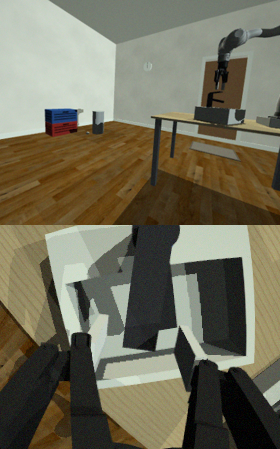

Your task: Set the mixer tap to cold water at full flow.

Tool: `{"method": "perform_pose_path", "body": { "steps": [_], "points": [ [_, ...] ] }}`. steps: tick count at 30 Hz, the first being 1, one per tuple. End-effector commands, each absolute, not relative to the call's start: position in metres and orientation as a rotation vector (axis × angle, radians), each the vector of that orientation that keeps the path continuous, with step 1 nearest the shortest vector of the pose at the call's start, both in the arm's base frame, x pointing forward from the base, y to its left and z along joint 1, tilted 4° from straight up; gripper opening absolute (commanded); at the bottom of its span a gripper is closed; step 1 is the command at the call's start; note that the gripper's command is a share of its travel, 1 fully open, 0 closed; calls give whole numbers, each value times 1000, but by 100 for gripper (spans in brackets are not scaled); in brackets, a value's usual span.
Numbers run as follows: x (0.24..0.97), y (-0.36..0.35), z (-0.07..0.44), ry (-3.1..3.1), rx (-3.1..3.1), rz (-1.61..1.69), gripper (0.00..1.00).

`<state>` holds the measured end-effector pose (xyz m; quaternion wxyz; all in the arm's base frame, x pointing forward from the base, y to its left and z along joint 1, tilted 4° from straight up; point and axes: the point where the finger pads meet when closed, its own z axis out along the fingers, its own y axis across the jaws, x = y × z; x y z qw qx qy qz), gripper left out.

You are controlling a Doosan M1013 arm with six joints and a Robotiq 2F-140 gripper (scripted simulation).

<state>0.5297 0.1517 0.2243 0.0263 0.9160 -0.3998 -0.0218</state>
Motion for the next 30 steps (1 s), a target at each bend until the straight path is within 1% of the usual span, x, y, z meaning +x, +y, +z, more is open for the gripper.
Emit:
{"method": "perform_pose_path", "body": {
  "steps": [1,30],
  "points": [
    [529,154,221,-1231,2831,-72,42],
    [528,153,218,-1231,2831,-72,42]
  ]
}}
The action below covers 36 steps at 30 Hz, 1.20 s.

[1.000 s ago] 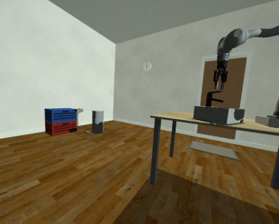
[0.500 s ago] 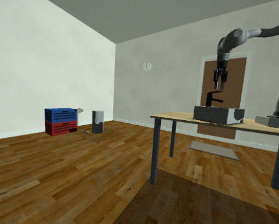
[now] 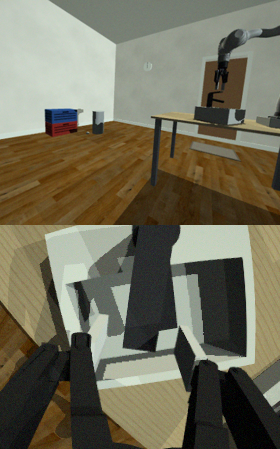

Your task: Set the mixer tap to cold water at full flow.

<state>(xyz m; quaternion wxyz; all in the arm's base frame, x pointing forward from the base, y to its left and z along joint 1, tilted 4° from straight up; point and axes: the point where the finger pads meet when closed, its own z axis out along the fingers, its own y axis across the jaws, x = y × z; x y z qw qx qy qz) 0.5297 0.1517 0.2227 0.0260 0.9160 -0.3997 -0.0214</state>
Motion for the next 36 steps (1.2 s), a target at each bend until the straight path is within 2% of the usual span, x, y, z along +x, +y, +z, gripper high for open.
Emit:
{"method": "perform_pose_path", "body": {
  "steps": [1,36],
  "points": [
    [528,153,217,-1231,2831,-72,42],
    [526,152,175,-1231,2831,-72,42]
  ]
}}
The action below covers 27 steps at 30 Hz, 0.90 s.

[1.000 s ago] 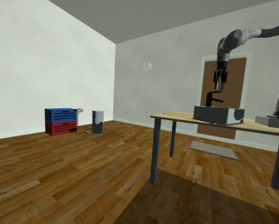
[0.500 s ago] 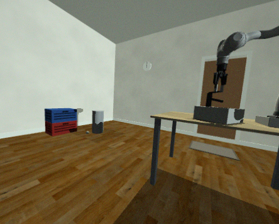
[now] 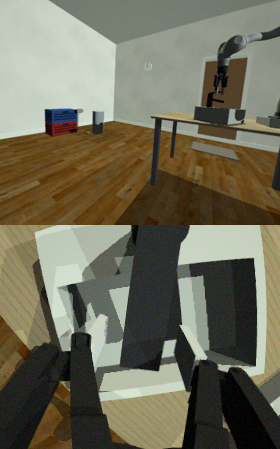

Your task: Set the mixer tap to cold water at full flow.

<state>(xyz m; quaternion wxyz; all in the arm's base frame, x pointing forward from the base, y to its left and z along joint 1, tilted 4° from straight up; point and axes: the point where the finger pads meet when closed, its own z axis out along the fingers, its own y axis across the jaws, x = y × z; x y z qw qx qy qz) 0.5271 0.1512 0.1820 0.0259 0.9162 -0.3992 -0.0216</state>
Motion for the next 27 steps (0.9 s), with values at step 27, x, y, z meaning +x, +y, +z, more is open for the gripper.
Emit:
{"method": "perform_pose_path", "body": {
  "steps": [27],
  "points": [
    [525,152,170,-1231,2831,-72,42]
  ]
}}
